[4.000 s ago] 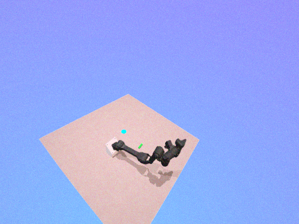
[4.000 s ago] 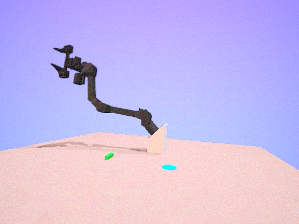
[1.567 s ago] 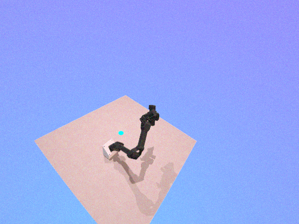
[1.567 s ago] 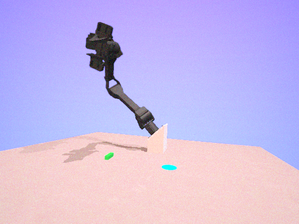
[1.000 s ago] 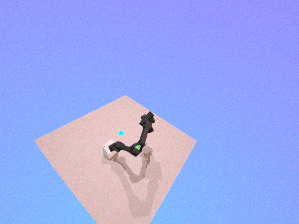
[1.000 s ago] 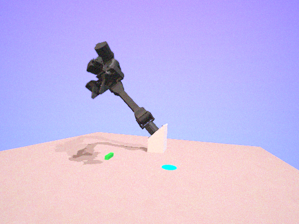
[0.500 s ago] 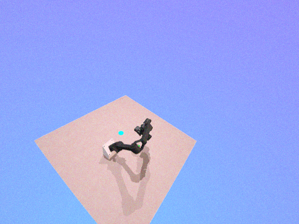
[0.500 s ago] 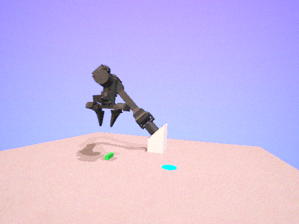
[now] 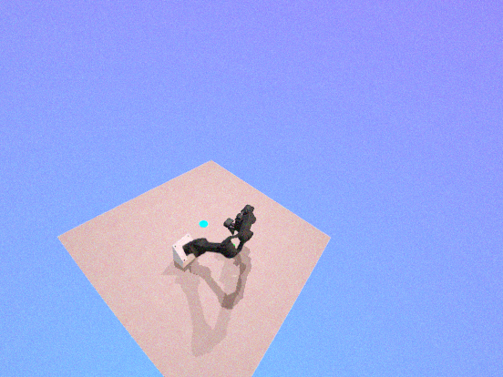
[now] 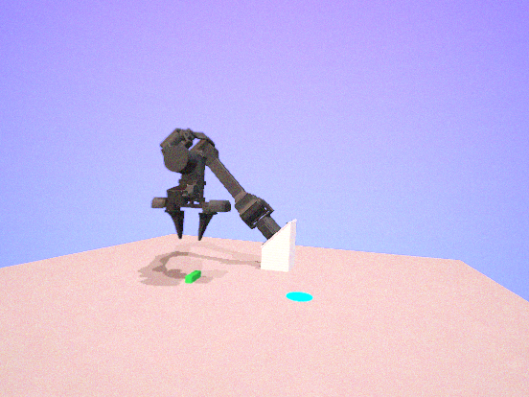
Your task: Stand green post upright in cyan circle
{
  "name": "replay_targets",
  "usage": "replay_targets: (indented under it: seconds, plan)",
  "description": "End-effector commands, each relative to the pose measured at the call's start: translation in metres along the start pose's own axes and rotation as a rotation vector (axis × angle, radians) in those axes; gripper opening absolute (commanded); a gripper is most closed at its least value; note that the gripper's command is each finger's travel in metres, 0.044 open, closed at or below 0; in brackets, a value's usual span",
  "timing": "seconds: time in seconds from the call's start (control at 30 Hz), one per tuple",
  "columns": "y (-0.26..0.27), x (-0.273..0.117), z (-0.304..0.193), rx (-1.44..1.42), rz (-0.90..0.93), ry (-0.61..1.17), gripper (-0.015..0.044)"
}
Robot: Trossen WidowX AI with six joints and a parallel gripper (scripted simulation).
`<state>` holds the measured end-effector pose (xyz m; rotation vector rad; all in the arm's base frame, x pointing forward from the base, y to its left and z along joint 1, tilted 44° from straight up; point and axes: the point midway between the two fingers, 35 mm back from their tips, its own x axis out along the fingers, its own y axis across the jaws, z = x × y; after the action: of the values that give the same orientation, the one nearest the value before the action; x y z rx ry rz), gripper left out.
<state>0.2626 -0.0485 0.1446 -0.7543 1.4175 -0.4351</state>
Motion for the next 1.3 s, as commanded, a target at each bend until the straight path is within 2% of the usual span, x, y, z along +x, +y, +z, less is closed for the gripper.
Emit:
replay_targets:
  seconds: [0.0,0.2,0.43,0.7,0.87,1.27]
  plan:
    - [0.004,0.036,-0.001,-0.014,0.009,0.02,0.0233]
    - [0.0,0.093,-0.008,-0.014,-0.004,0.021,0.0233]
    - [0.0,0.099,-0.01,-0.015,-0.007,0.021,0.0233]
    - [0.0,0.099,-0.01,-0.015,-0.007,0.021,0.0023]
    - [0.0,0.097,-0.009,-0.015,-0.006,0.021,0.0023]
    - [0.003,0.062,-0.002,-0.014,0.007,0.02,0.0023]
